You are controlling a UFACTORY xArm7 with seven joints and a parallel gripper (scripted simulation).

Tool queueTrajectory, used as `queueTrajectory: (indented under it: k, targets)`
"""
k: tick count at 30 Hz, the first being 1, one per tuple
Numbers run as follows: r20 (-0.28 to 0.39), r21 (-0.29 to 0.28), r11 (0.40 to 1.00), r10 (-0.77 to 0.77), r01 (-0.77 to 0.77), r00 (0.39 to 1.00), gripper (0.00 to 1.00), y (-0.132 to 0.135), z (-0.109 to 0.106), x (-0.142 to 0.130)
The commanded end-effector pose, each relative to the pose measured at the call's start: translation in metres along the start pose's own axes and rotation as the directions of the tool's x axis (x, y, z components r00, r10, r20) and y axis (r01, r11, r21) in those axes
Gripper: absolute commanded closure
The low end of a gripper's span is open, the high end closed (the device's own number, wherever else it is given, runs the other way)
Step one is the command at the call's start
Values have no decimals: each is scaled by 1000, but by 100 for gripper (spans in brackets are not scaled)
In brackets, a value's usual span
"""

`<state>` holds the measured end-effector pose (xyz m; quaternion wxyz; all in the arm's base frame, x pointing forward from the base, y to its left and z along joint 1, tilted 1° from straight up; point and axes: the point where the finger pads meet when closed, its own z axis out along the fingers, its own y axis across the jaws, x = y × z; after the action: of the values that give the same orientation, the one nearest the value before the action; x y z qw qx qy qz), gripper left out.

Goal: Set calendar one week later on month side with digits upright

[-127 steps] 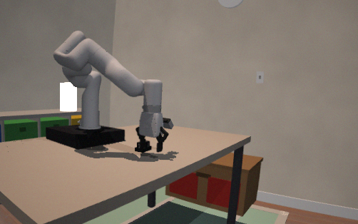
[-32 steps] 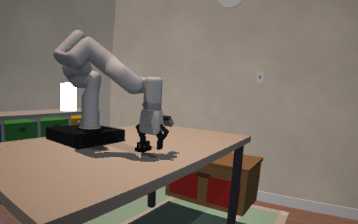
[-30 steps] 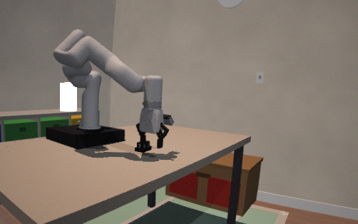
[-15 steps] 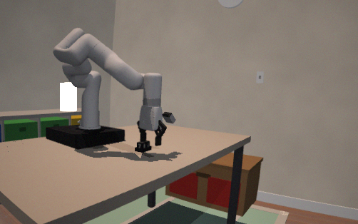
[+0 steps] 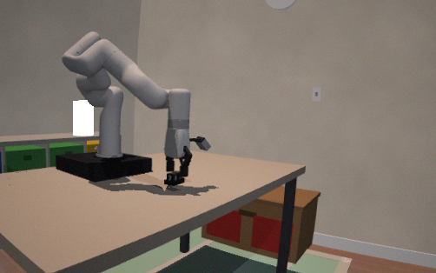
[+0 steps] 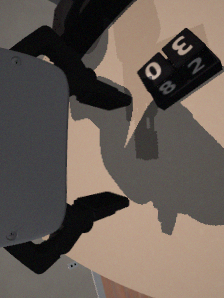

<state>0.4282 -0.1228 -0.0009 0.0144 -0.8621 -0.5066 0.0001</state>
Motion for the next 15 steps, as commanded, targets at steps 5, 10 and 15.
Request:
queueTrajectory:
  k: [5, 10, 15]
  targets:
    - [1, -8, 993, 121, -121, 993, 0, -18, -1, -14]
    - [0, -8, 986, 164, -164, 986, 0, -19, -1, -14]
    - [-1, -8, 941, 339, -339, 941, 0, -22, -1, -17]
